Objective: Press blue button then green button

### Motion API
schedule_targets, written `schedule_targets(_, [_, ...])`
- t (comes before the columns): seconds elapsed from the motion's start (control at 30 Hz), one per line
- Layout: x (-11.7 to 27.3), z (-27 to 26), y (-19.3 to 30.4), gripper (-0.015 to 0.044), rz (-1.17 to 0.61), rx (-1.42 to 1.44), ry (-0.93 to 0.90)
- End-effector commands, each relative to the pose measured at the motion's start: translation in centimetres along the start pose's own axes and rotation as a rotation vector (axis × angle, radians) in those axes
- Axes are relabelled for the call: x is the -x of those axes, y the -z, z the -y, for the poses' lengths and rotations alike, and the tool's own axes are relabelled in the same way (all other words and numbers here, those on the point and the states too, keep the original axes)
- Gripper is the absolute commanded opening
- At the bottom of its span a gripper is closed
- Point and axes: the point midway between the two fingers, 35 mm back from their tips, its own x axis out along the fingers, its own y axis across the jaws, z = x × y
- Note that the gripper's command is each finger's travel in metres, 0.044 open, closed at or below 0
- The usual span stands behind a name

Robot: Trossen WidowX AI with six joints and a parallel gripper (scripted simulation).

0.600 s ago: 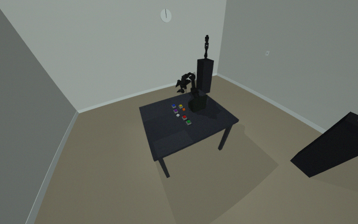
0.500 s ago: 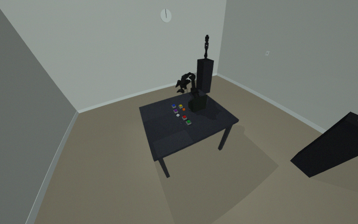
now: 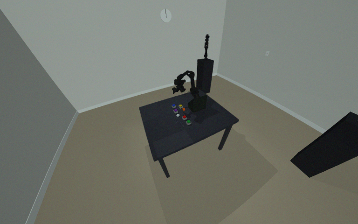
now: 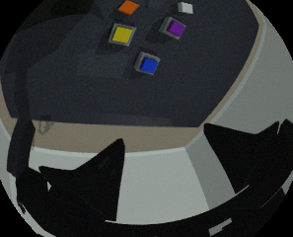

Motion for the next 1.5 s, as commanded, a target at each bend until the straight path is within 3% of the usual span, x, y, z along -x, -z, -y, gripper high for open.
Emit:
schedule_targets(0.0, [-4.2,1.6,-0.8,0.0400,0.177,-0.909,-0.221])
schedule_targets(0.47, [-10.2,2.5,-1.7,0.0400,0.149,-1.978,-0.627])
schedule_targets(1.03, [-10.4,2.5,-1.7,0.0400,0.144,-2.003,-0.638])
schedule_targets(1.23, [-15.4,1.6,-4.6,0.0243,0.141,-2.004,-0.636])
schedule_targets(1.47, [-15.7,1.5,-4.7,0.0059,0.141,-2.003,-0.635])
